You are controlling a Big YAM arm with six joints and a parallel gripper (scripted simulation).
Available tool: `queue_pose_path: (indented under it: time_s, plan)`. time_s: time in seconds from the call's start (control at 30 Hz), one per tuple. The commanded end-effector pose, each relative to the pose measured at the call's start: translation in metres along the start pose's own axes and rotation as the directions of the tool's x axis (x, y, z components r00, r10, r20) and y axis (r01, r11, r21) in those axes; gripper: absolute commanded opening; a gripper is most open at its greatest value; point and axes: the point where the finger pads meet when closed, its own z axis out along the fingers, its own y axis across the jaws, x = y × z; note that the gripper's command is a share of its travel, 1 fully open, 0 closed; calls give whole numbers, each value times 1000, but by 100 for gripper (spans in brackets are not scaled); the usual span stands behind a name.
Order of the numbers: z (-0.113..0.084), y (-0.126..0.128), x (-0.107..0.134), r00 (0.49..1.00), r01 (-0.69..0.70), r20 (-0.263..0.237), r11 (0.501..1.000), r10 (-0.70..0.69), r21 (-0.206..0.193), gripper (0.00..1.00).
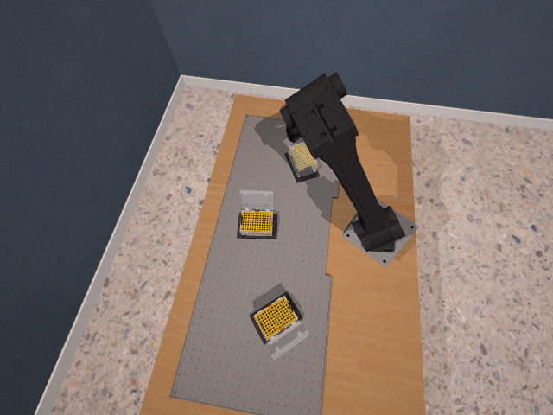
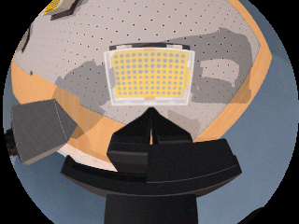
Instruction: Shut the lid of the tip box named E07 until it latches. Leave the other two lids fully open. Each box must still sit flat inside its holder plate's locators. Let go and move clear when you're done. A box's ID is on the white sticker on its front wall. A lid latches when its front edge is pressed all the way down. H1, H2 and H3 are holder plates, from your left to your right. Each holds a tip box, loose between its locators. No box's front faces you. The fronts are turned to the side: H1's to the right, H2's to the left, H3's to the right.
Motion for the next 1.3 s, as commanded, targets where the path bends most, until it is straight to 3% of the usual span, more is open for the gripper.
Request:
queue_pose_path:
  time_s: [0.0,0.1,0.2,0.3,0.4,0.47,0.63,1.27]
  plan:
    - [-21,-12,1,1000,9,2,999,-9,31,0]
    - [-29,-18,0,1000,15,2,999,-15,42,0]
    - [-24,-16,-2,1000,22,-2,1000,-22,22,0]
    - [-41,-21,-1,1000,17,1,999,-17,48,0]
    - [-40,-21,0,1000,16,2,999,-16,45,0]
    - [-19,-12,-5,1000,29,-5,1000,-29,-1,0]
    - [-25,-9,-1,1000,8,0,1000,-8,16,0]
    - [-25,-9,-1,1000,8,0,1000,-8,16,0]
